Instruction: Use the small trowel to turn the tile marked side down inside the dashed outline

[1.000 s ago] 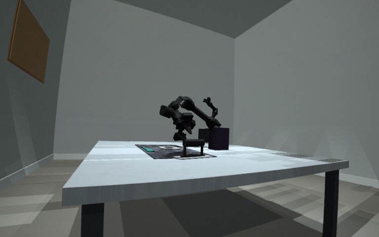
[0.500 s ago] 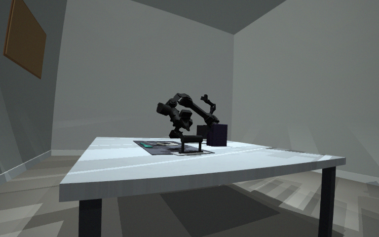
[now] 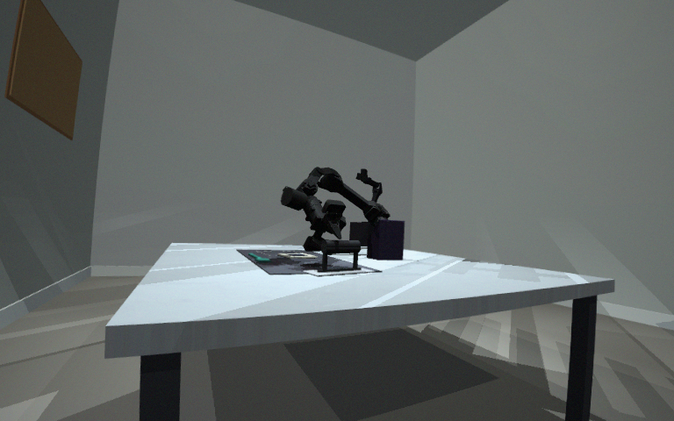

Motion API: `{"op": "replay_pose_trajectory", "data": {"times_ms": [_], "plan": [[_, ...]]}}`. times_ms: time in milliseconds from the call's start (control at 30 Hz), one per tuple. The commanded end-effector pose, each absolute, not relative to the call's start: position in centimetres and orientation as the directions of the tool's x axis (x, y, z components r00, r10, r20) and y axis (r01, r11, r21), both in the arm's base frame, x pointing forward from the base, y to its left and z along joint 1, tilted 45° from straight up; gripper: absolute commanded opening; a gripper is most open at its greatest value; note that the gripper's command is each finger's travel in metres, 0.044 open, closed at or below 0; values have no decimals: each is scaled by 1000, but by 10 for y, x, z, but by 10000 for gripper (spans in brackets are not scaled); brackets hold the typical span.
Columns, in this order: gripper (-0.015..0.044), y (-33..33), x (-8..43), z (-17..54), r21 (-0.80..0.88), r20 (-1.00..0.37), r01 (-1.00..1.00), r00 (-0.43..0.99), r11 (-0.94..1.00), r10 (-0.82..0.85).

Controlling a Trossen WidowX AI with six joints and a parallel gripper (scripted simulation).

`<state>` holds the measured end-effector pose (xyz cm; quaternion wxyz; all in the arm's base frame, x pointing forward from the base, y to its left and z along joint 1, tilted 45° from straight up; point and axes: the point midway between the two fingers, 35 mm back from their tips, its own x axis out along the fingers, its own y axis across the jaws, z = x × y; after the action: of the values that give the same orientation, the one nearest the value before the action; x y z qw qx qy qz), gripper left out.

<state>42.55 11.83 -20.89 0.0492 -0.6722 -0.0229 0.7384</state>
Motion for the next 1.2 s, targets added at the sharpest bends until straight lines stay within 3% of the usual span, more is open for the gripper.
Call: {"op": "replay_pose_trajectory", "data": {"times_ms": [0, 500, 667, 1167], "plan": [[300, 119, 422, -220, -100, -990, -43, -99, -994, 104], [300, 121, 419, -241, -100, -990, -42, -99, -994, 104], [169, 121, 419, -241, -100, -990, -42, -99, -994, 104], [69, 121, 419, -241, -100, -990, -42, -99, -994, 104]]}}
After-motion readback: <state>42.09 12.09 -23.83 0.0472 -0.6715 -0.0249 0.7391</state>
